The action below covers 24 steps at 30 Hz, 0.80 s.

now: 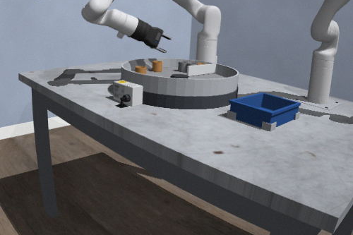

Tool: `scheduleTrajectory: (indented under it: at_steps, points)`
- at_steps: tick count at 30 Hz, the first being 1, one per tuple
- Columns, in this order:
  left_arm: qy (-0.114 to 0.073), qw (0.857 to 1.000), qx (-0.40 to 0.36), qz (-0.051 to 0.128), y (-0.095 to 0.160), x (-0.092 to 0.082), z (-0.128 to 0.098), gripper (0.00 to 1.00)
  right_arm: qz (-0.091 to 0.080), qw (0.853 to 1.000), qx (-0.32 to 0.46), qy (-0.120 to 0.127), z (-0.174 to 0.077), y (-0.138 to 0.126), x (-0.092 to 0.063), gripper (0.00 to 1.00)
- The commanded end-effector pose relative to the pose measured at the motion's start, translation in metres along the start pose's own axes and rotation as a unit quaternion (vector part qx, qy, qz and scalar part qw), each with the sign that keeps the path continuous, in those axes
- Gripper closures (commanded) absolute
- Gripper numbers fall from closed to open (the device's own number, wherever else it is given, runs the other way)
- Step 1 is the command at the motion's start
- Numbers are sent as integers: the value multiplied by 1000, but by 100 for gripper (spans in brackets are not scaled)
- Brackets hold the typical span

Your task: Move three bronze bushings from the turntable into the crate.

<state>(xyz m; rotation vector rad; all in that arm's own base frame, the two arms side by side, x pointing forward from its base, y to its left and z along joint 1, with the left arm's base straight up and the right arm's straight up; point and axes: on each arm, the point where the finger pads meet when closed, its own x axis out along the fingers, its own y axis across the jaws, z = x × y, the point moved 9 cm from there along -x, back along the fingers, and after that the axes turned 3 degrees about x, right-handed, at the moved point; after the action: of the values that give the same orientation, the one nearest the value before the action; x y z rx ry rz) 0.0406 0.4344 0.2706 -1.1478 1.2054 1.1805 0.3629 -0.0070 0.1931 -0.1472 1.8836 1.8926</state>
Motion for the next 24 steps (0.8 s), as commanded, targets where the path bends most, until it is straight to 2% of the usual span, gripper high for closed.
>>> scheduleTrajectory:
  at_steps: [1,13,24]
  points:
    - [7,1000,-5,3,19,-1,-5,0,-2,1000,2,2,1,1,0,0]
    - [15,1000,-9,3,44,0,-11,0,-2,1000,2,2,1,1,0,0]
    - [17,1000,-10,3,48,0,-12,0,-2,1000,2,2,1,1,0,0]
